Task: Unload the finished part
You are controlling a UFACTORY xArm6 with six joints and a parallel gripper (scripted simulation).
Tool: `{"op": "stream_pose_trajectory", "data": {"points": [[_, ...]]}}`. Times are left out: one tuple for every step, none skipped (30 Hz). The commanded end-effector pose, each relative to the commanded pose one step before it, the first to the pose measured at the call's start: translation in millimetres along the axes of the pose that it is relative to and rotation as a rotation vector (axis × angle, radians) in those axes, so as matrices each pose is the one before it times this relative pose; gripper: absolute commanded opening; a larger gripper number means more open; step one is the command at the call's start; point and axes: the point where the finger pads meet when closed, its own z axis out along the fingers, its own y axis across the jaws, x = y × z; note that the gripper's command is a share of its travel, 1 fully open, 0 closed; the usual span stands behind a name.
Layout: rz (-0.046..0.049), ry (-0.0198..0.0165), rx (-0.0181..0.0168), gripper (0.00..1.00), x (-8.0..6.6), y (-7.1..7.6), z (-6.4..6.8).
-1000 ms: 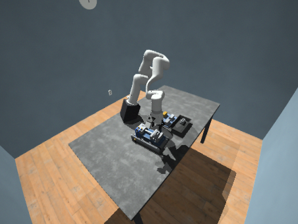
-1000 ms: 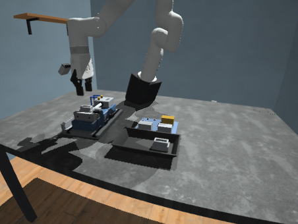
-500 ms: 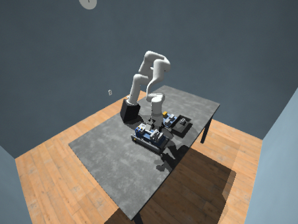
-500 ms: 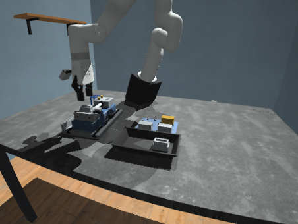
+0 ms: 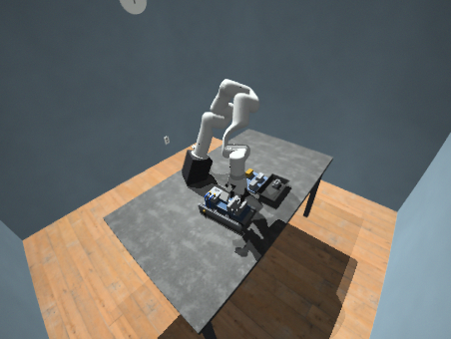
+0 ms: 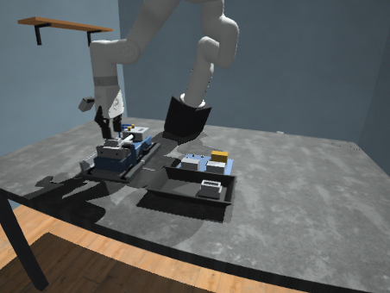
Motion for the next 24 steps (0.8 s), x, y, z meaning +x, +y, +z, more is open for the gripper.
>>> {"op": "stream_pose_trajectory", "data": {"points": [[-0.00077,0.00226,0.00371,0.69,0.67,-1.71,3.74],[0.0,0.0,0.0,0.69,0.0,0.0,0.0],[0.0,0.0,0.0,0.69,0.0,0.0,0.0],[0.0,-0.00001,0.00001,0.69,-0.02,-0.03,0.82],[0.0,0.0,0.0,0.69,-0.01,-0.02,0.73],[0.0,0.0,0.0,0.69,-0.01,-0.02,0.63],[0.0,0.0,0.0,0.69,-0.01,-0.01,0.54],[0.0,0.0,0.0,0.69,-0.01,-0.01,0.45],[0.0,0.0,0.0,0.69,-0.01,-0.01,0.36],[0.0,0.0,0.0,0.69,0.0,-0.01,0.28],[0.0,0.0,0.0,0.69,0.0,0.0,0.21],[0.0,0.0,0.0,0.69,0.0,0.0,0.15],[0.0,0.0,0.0,0.69,0.0,0.0,0.09],[0.0,0.0,0.0,0.69,0.0,0.0,0.05],[0.0,0.0,0.0,0.69,0.0,0.0,0.02],[0.0,0.0,0.0,0.69,0.0,0.0,0.0],[0.0,0.0,0.0,0.69,0.0,0.0,0.0],[0.0,0.0,0.0,0.69,0.0,0.0,0.0],[0.0,0.0,0.0,0.69,0.0,0.0,0.0],[0.0,0.0,0.0,0.69,0.0,0.0,0.0],[0.0,0.0,0.0,0.69,0.0,0.0,0.0],[0.0,0.0,0.0,0.69,0.0,0.0,0.0],[0.0,0.0,0.0,0.69,0.0,0.0,0.0],[0.0,0.0,0.0,0.69,0.0,0.0,0.0]]}}
